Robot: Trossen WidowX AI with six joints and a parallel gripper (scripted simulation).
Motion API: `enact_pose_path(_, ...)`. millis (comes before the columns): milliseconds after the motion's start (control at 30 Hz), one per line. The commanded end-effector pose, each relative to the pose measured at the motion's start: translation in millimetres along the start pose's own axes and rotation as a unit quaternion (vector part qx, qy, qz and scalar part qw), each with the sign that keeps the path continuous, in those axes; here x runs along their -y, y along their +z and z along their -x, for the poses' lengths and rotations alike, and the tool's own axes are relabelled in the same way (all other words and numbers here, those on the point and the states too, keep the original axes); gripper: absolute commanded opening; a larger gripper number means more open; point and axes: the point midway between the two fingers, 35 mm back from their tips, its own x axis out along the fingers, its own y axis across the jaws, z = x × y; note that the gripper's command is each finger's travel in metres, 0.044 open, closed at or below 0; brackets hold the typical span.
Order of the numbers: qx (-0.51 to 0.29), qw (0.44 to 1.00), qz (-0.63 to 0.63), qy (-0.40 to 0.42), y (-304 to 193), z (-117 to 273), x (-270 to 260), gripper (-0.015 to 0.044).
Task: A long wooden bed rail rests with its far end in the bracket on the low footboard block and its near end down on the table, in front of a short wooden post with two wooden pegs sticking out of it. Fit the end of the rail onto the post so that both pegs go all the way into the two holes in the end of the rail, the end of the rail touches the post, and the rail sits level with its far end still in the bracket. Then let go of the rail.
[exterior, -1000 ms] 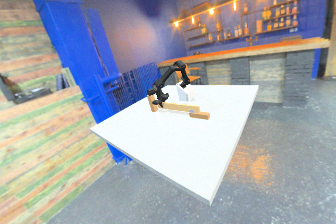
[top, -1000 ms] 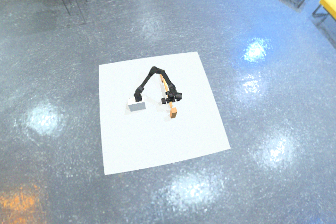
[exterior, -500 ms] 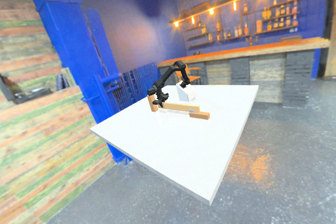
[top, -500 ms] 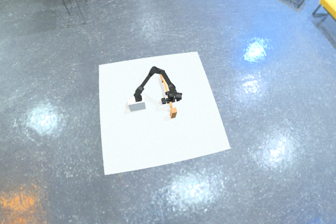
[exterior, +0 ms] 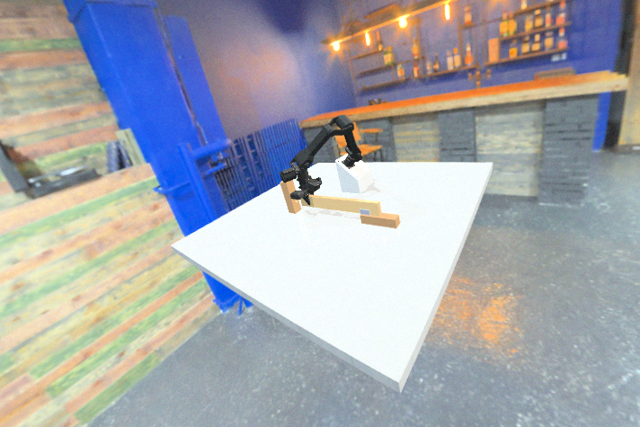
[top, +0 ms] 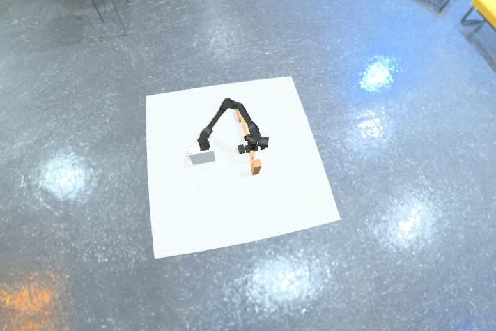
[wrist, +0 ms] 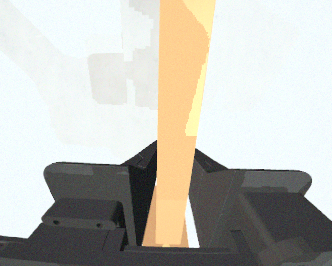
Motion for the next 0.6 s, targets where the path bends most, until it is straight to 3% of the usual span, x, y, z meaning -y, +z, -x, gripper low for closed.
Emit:
enact_pose_path(0, 0.0, 1.0, 0.001, -0.003, -0.5, 2.4, 0.8, 0.0)
enact_pose_path(567, 0.0, 1.0, 0.001, -0.003, 0.8, 0.2, 0.2, 0.0)
